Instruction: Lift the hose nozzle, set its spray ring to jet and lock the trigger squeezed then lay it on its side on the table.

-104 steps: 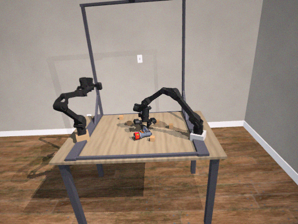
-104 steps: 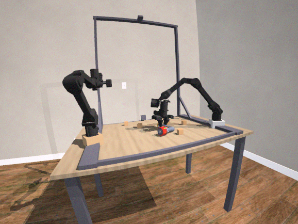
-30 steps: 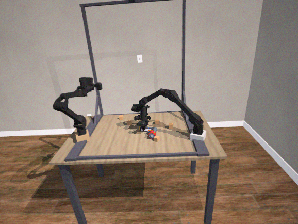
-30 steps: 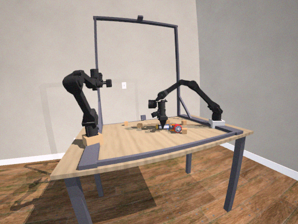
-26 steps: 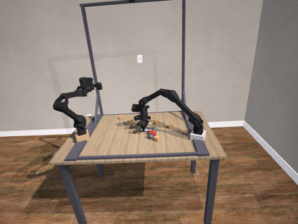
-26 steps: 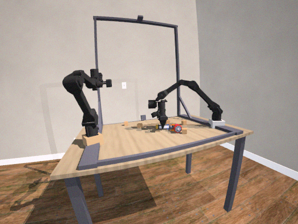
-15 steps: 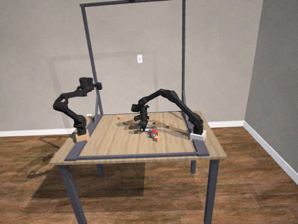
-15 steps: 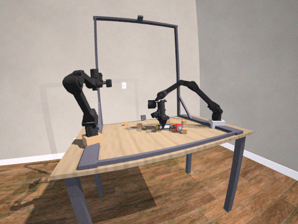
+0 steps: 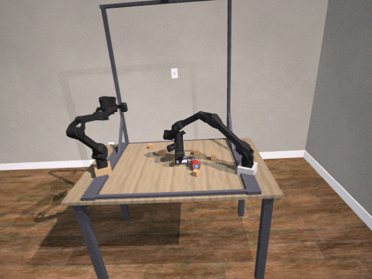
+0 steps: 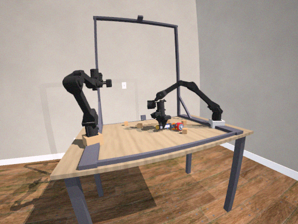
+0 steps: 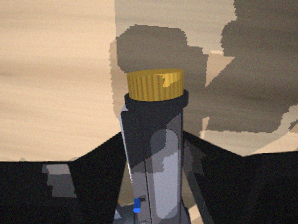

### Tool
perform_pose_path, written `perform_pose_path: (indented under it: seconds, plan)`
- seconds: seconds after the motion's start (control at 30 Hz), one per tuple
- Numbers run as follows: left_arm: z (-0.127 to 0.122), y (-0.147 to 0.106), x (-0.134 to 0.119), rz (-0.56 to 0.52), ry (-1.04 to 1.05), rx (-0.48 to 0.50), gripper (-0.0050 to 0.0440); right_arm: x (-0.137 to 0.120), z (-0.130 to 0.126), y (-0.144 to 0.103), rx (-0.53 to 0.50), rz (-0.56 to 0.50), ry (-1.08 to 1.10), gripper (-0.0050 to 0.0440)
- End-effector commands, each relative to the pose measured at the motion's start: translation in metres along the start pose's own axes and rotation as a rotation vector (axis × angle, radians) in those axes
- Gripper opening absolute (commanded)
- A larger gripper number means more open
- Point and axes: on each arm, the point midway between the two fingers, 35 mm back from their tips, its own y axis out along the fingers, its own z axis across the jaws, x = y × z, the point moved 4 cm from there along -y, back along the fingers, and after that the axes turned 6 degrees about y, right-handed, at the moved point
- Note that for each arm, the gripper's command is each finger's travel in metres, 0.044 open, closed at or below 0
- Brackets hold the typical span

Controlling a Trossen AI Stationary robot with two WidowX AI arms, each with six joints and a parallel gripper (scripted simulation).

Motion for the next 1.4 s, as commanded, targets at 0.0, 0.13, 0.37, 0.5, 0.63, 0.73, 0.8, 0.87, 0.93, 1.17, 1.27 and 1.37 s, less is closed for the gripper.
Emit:
perform_pose_path:
  seconds: [0.0,0.13,0.37,0.5,0.63,0.73,0.8,0.87,0.93,1.17,1.27,1.37]
  plan:
    - [0.000,-0.013,0.005,-0.017,-0.092,-0.017,0.0170,0.007,0.000,-0.001,-0.003,-0.021,0.001,0.0408]
    - [0.000,-0.013,0.005,-0.018,-0.081,-0.017,0.0170,0.007,0.000,-0.001,-0.003,-0.021,0.001,0.0408]
    - [-0.001,-0.019,-0.008,-0.103,-0.080,0.001,0.0170,0.007,0.000,-0.001,-0.003,-0.021,0.001,0.0408]
    - [-0.003,-0.027,-0.013,-0.177,-0.079,0.004,0.0170,0.007,0.000,-0.001,-0.003,-0.021,0.001,0.0408]
    - [-0.004,-0.032,-0.018,-0.241,-0.080,0.009,0.0170,0.007,0.000,-0.001,-0.003,-0.021,0.001,0.0408]
    - [-0.005,-0.033,-0.015,-0.230,-0.080,0.005,0.0170,0.007,0.000,-0.001,-0.003,-0.021,0.001,0.0408]
    - [-0.004,-0.034,-0.022,-0.282,-0.083,0.015,0.0170,0.007,0.000,-0.001,-0.003,-0.021,0.001,0.0408]
    - [-0.004,-0.037,-0.027,-0.311,-0.081,0.021,0.0170,0.007,0.000,-0.001,-0.003,-0.021,0.001,0.0408]
    - [-0.006,-0.038,-0.029,-0.343,-0.080,0.023,0.0170,0.007,0.000,-0.001,-0.003,-0.021,0.001,0.0408]
    - [-0.006,-0.038,-0.023,-0.307,-0.081,0.015,0.0170,0.007,0.000,-0.001,-0.003,-0.021,0.001,0.0408]
    - [-0.006,-0.038,-0.025,-0.320,-0.081,0.017,0.0170,0.007,0.000,-0.001,-0.003,-0.021,0.001,0.0408]
    - [-0.006,-0.039,-0.034,-0.369,-0.081,0.030,0.0170,0.007,0.000,-0.001,-0.003,-0.021,0.001,0.0408]
